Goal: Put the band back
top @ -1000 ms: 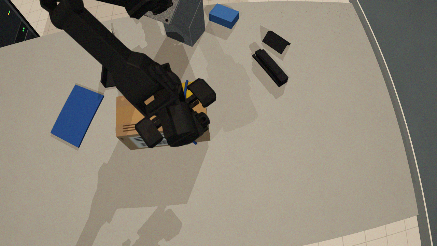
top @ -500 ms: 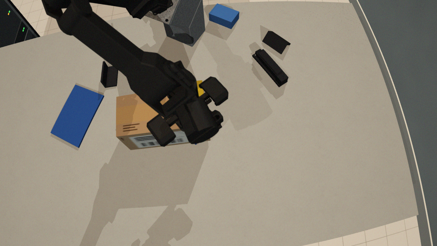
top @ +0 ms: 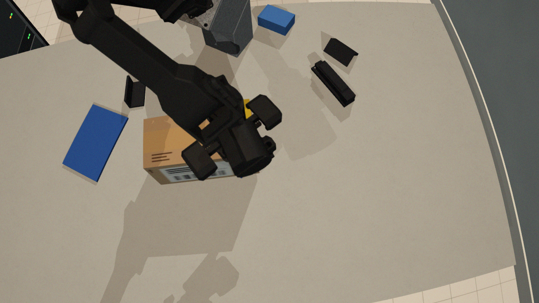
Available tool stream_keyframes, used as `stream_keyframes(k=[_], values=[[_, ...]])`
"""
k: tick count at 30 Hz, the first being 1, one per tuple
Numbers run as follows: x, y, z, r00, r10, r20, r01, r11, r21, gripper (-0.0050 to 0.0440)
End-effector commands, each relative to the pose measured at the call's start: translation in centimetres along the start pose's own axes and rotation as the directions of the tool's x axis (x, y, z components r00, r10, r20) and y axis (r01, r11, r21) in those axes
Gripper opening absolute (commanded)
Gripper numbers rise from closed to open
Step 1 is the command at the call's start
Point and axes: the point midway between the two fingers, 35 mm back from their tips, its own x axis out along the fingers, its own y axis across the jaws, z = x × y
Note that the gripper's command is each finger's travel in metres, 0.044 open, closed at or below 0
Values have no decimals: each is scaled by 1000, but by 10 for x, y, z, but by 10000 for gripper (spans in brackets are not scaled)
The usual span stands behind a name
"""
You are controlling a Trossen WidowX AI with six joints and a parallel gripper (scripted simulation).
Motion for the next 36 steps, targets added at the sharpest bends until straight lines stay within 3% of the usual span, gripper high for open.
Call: stream_keyframes(k=[1, 36], values=[[2, 7, 2, 1000, 20, 3, -20, 1000, -7, 0], [1, -1, -1, 1000, 10, 2, -10, 1000, -3, 0]])
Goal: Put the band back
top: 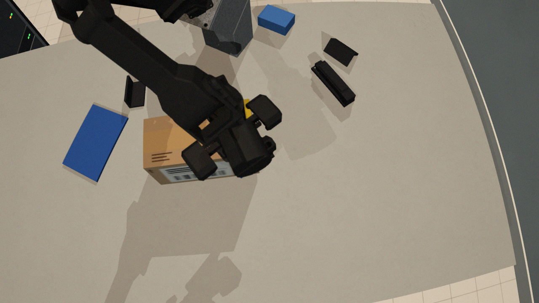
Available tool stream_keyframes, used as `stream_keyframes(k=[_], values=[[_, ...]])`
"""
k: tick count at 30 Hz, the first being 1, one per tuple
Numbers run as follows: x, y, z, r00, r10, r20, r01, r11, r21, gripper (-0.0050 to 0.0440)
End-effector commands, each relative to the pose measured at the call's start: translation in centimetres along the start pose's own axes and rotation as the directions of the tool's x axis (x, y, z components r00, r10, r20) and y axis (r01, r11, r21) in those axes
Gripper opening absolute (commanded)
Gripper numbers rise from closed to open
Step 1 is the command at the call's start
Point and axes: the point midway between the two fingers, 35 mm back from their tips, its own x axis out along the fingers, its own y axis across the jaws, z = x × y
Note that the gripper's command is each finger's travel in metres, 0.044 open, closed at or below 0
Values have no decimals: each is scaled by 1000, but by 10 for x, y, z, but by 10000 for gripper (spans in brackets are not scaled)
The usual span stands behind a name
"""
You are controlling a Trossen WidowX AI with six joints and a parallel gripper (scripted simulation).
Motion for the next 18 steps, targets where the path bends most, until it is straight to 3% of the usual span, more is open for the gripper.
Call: stream_keyframes(k=[1, 7, 11, 18], values=[[1, -2, -1, 1000, 15, 3, -15, 1000, -4, 0], [2, -3, -1, 1000, 20, 4, -20, 1000, -5, 0], [-36, -2, -1, 1000, 17, 4, -17, 1000, -6, 0], [-39, -2, -1, 1000, 17, 4, -17, 1000, -7, 0]])
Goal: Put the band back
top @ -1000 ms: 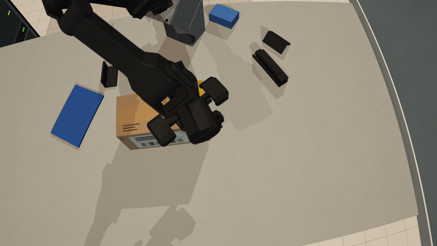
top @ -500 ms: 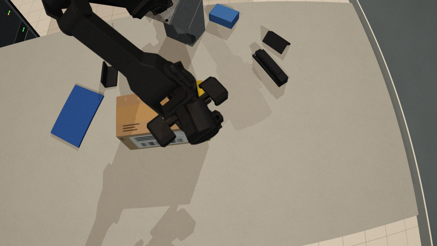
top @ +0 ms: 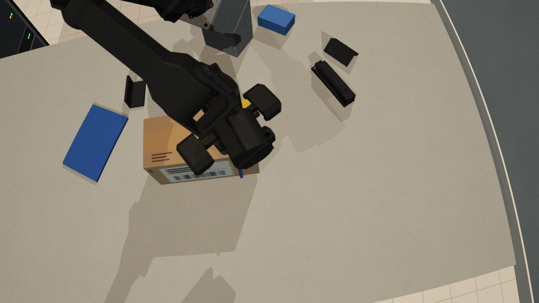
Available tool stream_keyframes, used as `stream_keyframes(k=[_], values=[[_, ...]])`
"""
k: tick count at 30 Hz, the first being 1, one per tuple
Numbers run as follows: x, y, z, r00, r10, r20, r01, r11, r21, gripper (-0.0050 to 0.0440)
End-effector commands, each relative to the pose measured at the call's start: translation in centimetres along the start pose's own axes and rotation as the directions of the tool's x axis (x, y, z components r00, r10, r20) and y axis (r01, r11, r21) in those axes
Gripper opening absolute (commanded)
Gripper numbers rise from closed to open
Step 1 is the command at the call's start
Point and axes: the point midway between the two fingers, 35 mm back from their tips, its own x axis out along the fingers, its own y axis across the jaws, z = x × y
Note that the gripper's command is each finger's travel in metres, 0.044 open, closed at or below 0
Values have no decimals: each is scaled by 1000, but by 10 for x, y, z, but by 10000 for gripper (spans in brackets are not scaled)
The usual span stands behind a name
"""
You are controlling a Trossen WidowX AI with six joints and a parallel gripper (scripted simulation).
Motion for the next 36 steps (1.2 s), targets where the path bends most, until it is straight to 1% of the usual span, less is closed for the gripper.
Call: stream_keyframes(k=[1, 4, 16, 30, 32, 36], values=[[-5, -2, 0, 1000, -7, -2, 7, 1000, 8, 0], [-2, 0, -1, 1000, 0, -4, 0, 1000, 1, 0], [-3, 0, 0, 1000, 0, -4, 0, 1000, 1, 0], [-2, 0, 0, 1000, -1, -3, 1, 1000, 1, 335], [-2, 0, 0, 1000, -1, -3, 1, 1000, 1, 335], [-2, 0, 0, 1000, -1, -3, 1, 1000, 1, 431]])
